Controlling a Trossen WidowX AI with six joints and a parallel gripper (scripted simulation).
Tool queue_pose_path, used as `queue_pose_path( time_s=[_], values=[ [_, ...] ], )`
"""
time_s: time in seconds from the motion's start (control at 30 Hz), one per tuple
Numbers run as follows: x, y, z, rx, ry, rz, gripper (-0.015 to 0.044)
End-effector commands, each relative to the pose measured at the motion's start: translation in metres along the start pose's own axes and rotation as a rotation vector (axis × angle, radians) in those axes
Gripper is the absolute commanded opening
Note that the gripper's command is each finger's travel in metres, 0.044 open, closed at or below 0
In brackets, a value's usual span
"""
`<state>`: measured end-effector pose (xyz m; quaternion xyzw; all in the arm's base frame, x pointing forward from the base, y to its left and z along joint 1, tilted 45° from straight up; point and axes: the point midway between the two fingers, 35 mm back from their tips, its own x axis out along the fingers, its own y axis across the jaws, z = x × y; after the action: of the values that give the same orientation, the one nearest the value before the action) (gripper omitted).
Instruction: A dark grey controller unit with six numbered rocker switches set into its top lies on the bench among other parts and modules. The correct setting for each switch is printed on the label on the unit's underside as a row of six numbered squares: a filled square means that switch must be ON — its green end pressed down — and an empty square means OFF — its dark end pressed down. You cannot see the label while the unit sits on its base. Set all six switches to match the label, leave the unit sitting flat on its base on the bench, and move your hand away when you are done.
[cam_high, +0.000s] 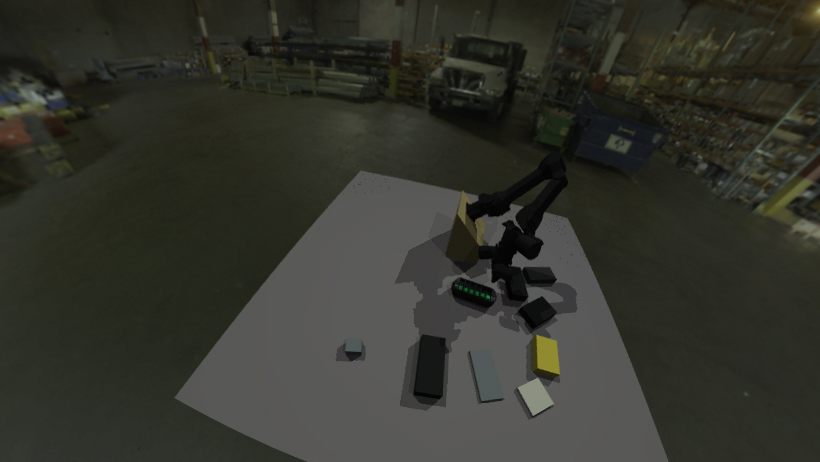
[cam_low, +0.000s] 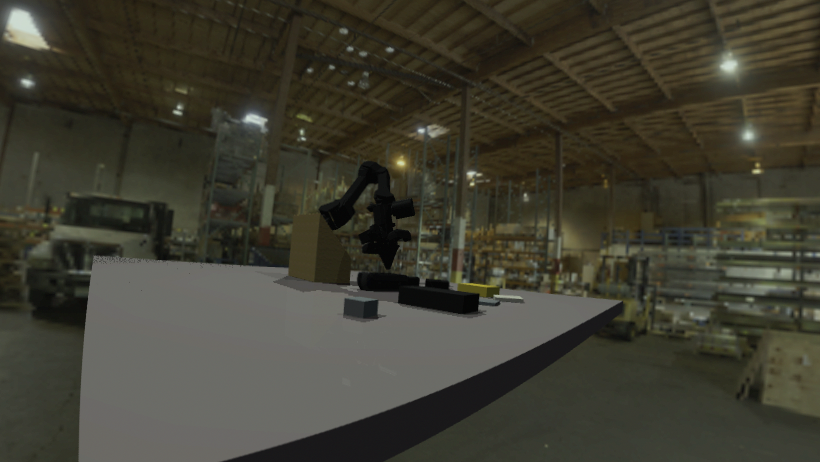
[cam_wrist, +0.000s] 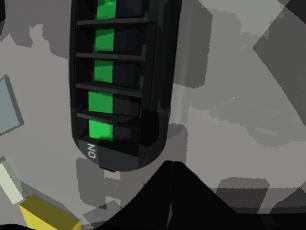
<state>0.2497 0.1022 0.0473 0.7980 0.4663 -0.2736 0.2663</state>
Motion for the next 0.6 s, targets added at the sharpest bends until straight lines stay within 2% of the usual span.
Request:
queue_pose_path(
  time_s=[0.0, 0.57],
  values=[
    [0.006, -0.003, 0.003, 0.006, -0.009, -0.004, 0.0],
    [0.033, -0.011, 0.004, 0.004, -0.013, -0.006, 0.0]
  ],
)
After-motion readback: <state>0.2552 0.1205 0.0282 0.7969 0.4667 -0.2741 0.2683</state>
